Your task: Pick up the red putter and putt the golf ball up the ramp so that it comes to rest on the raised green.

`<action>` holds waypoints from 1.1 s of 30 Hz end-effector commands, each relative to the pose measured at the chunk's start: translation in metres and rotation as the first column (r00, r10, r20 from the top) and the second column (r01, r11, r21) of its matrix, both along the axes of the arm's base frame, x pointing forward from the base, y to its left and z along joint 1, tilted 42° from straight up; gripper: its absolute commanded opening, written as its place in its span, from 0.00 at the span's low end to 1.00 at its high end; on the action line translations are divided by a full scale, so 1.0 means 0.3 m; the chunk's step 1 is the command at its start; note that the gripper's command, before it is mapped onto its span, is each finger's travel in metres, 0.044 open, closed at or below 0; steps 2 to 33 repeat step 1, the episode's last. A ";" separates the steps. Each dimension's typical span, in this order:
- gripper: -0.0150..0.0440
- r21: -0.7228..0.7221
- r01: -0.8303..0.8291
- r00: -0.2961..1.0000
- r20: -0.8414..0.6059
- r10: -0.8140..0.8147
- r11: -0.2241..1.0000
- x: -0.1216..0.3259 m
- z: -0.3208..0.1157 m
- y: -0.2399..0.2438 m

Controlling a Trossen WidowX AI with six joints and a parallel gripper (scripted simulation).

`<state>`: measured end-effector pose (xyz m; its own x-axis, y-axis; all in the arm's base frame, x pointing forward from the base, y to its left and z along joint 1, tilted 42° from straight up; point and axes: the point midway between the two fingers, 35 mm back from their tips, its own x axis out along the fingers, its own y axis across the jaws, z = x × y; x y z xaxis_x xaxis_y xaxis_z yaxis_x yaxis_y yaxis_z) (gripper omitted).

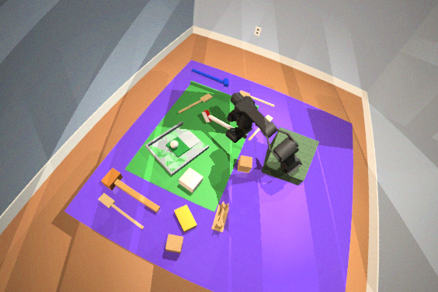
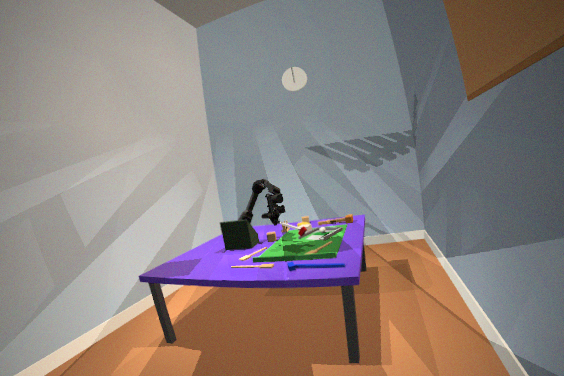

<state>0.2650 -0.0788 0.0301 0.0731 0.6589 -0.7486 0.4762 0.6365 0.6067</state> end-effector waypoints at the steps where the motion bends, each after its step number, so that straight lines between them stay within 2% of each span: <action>1: 0.25 -0.001 0.002 1.000 0.001 -0.002 1.000 0.002 -0.001 -0.001; 33: 0.25 -0.001 0.002 1.000 0.001 -0.002 1.000 0.002 -0.001 -0.001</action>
